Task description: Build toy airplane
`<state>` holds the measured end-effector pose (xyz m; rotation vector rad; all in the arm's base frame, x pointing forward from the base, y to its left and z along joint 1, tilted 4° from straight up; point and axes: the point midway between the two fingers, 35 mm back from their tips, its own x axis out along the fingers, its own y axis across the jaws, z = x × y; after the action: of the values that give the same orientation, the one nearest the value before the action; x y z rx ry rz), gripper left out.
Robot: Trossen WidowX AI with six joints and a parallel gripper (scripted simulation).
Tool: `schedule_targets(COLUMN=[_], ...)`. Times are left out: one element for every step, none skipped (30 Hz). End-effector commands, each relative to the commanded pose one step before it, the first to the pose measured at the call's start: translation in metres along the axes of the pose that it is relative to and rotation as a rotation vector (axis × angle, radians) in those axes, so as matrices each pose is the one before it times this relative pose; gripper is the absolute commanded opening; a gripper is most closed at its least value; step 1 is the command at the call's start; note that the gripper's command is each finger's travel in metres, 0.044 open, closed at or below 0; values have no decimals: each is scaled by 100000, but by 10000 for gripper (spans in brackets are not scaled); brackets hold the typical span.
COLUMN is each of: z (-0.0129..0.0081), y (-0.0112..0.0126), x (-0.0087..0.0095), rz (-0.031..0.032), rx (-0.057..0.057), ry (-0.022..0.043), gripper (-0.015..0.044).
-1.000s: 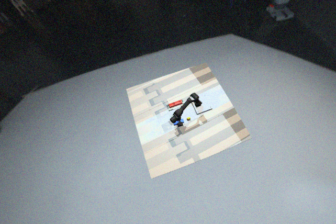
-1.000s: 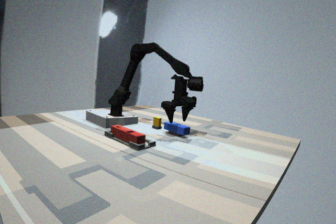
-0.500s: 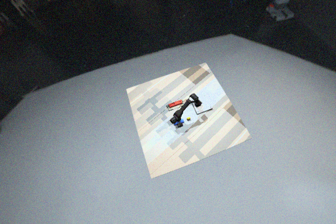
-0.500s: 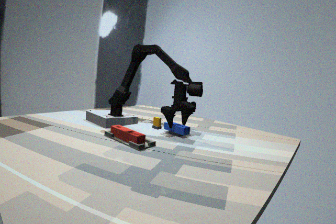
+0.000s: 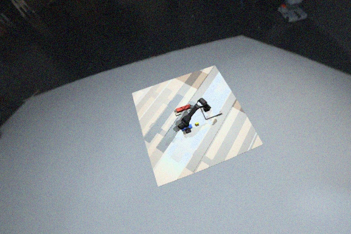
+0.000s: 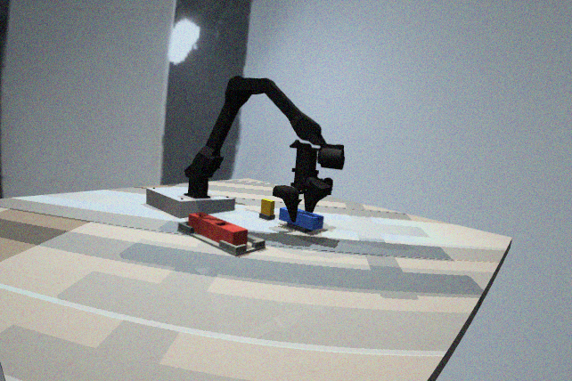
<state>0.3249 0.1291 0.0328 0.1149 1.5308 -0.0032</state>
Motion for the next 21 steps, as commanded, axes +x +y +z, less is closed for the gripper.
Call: schedule_targets(z=[-119, 0, 0, 0, 0, 0, 0, 0, 11, 33, 53, 61, 58, 54, 51, 48, 45, 41, 38, 35, 32], y=[14, 0, 0, 0, 0, 0, 0, 0, 5, 15, 24, 27, 26, 24, 23, 21, 20, 18, 17, 15, 14], x=[131, 0, 0, 0, 0, 0, 0, 0, -50, -151, -252, -304, -305, -307, -308, -309, -310, -311, -312, -313, -314], rz=[243, 0, 0, 0, 0, 0, 0, 0, 0, 1, 1, 2, 1, 1, 1, 1, 1, 1, 0, 0, 0], rx=[475, 0, 0, 0, 0, 0, 0, 0, 0, 0, 0, 0, 0, 0, 0, 0, 0, 0, 0, 0, 0], ry=[424, 0, 0, 0, 0, 0, 0, 0, -1, -4, -6, -7, -7, -7, -6, -6, -6, -5, -5, -5, -5], gripper=[177, 171, 164, 157, 151, 144, 138, 111, 85, 59, 32, 6, 0, 0, 0, 0, 0, 0, 0, 0, 0])
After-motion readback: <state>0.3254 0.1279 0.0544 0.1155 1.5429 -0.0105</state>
